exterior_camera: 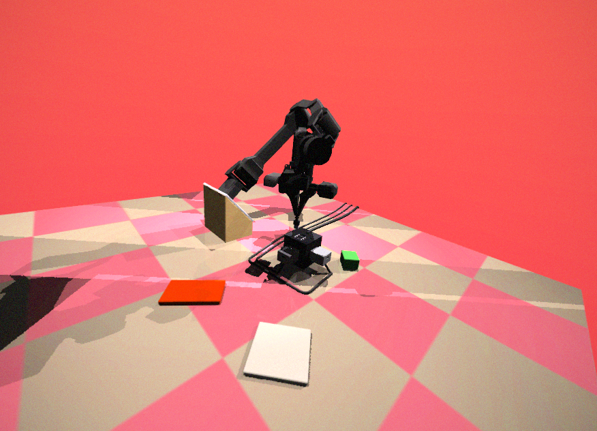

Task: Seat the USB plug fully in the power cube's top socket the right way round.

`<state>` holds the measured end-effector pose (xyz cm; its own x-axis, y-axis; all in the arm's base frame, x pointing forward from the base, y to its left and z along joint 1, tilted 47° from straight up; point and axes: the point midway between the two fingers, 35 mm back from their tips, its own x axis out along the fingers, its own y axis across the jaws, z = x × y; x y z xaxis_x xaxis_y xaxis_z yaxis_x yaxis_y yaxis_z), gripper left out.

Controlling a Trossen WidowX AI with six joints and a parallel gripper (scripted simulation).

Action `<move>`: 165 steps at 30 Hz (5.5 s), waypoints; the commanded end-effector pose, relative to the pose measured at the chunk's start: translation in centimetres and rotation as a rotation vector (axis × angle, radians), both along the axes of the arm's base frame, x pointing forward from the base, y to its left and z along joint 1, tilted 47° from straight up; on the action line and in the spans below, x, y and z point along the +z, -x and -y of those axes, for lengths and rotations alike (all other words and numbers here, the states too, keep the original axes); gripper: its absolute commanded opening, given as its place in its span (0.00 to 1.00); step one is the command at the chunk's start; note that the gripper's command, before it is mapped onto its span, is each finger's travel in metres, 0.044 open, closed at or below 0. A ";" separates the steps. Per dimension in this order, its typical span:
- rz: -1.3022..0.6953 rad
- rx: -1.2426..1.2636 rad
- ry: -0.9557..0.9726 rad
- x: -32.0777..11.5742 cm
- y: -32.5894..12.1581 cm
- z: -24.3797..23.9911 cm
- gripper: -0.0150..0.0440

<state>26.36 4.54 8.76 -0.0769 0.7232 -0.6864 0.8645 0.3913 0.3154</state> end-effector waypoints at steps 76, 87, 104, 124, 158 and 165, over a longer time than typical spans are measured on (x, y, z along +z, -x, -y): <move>-0.230 -0.220 0.024 -0.5 -1.0 -0.4 0.25; -0.226 -0.217 0.024 -0.7 -1.2 -0.5 0.25; -0.221 -0.212 0.023 -0.8 -1.5 -0.7 0.25; -0.214 -0.206 0.022 -1.1 -1.9 -0.8 0.25; -0.214 -0.205 0.022 -1.3 -1.9 -1.1 0.25; -0.214 -0.205 0.022 -1.4 -1.9 -1.2 0.25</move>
<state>28.21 5.67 7.37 -0.0780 0.7210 -0.6886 0.9713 0.2105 0.1104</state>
